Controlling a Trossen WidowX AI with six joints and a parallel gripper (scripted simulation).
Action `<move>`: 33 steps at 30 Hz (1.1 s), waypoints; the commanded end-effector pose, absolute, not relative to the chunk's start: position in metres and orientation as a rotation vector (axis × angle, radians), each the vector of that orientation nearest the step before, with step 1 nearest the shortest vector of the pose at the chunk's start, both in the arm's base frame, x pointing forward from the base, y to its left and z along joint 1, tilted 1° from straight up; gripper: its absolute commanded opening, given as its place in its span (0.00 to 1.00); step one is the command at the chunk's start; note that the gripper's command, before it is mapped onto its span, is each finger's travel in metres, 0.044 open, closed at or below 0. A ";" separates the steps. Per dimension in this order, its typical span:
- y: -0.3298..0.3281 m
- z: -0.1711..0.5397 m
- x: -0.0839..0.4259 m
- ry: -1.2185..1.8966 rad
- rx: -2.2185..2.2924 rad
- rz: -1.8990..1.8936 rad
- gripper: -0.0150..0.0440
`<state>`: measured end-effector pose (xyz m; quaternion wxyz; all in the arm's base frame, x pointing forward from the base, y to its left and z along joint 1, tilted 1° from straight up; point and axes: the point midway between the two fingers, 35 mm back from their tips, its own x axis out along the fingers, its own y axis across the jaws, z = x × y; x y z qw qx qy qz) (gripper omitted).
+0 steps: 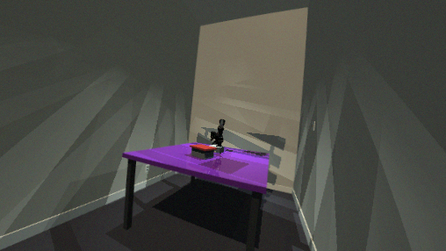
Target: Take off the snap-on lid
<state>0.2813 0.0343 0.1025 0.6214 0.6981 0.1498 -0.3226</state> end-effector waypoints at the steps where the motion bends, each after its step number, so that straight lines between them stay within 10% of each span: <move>1: 0.035 0.098 0.284 0.348 1.607 -0.744 0.65; 33: 0.026 0.066 0.323 0.345 1.607 -0.742 0.65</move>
